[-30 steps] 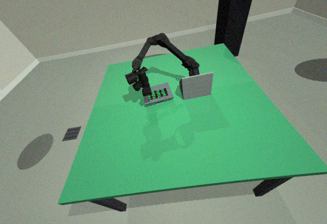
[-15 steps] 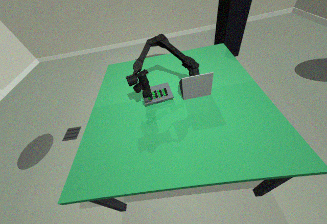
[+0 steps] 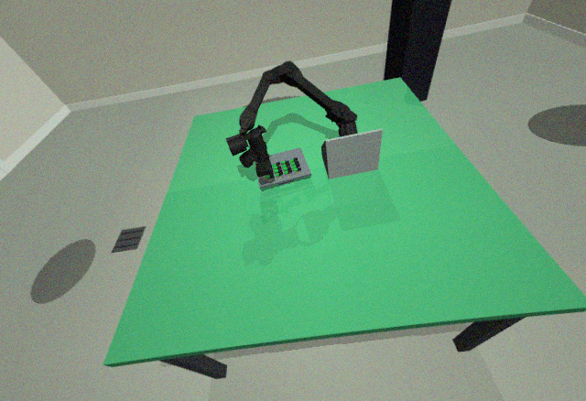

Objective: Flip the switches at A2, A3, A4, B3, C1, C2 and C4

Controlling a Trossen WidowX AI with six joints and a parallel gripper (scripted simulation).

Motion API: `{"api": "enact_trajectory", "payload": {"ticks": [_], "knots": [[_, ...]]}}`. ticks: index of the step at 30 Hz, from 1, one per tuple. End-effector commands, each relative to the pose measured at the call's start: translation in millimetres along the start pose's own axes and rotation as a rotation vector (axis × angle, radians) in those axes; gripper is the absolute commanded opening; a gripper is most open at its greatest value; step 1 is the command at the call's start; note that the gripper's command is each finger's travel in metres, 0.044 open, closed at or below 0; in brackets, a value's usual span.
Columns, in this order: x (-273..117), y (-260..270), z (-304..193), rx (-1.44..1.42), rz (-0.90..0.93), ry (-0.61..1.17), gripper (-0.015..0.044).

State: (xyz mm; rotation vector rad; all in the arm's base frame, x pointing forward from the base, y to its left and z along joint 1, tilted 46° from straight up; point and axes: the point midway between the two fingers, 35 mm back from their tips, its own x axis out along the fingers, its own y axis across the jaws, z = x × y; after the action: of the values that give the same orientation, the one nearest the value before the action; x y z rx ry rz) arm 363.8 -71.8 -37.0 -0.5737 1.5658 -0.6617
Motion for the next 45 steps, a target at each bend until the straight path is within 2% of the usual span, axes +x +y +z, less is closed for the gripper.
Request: {"api": "enact_trajectory", "payload": {"ticks": [1,45], "knots": [[0.2,-0.6,0.3,-0.002,-0.004,-0.002,0.0],[5.4,-0.7,0.5,-0.002,-0.005,-0.002,0.0]]}}
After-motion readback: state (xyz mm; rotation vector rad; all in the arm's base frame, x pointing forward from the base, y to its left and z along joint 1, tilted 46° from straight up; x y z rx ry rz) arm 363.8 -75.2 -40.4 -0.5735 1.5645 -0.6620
